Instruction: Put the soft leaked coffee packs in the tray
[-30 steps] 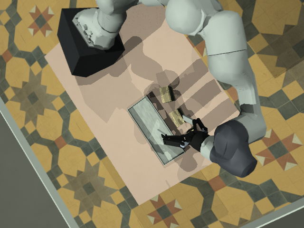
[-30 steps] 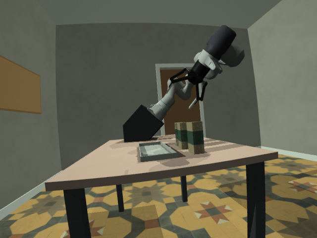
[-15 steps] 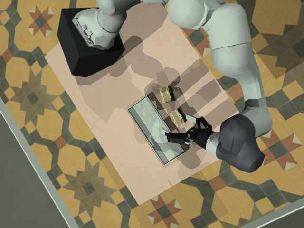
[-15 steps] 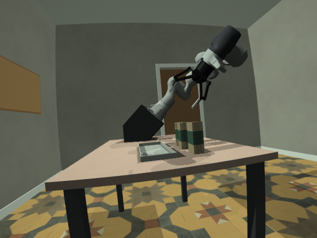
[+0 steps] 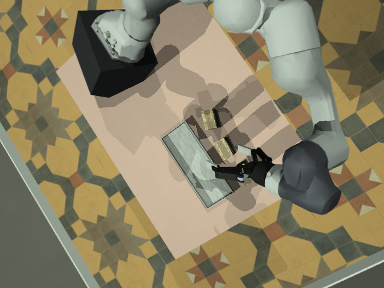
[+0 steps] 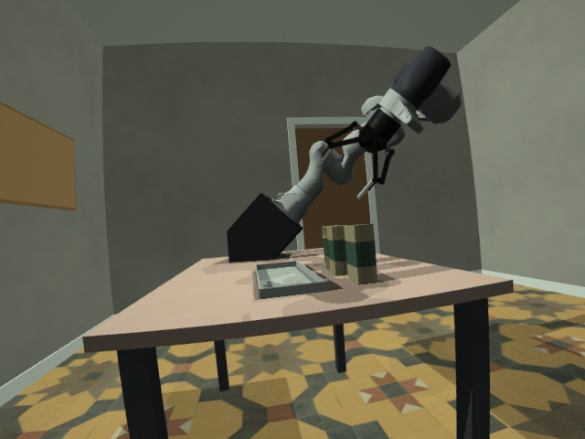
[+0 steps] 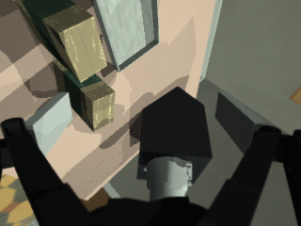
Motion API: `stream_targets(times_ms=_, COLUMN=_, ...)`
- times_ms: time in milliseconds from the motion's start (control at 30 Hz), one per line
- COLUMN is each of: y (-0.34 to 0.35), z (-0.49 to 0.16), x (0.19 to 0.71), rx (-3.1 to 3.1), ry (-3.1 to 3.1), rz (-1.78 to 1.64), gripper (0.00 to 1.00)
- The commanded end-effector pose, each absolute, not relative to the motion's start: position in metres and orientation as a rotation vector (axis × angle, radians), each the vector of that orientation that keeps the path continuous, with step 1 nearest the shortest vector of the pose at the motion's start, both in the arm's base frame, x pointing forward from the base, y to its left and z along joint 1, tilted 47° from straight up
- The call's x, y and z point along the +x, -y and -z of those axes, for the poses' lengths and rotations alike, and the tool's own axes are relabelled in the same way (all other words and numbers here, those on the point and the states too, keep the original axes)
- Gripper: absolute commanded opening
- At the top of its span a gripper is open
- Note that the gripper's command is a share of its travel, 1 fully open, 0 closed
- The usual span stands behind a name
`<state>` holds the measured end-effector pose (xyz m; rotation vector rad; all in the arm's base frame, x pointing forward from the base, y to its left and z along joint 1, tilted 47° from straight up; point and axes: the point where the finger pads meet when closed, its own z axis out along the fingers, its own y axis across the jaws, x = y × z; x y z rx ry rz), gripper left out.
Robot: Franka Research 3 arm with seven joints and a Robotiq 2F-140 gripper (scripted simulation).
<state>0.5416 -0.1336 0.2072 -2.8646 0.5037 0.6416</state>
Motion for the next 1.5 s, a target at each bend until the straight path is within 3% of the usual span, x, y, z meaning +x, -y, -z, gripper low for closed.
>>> stream_targets(times_ms=0, y=0.134, z=-0.206, x=0.542, rx=-2.867, ry=-0.528, rz=-0.644, gripper=1.00)
stream_targets(times_ms=100, y=0.134, z=-0.206, x=0.542, rx=-2.867, ry=-0.528, rz=-0.644, gripper=1.00)
stream_targets(times_ms=133, y=0.118, z=-0.233, x=0.550, rx=-2.913, ry=-0.620, rz=-0.581, gripper=1.00)
stream_targets(times_ms=1467, y=0.100, z=-0.261, x=0.556, rx=-2.948, ry=-0.714, rz=-0.506, gripper=1.00)
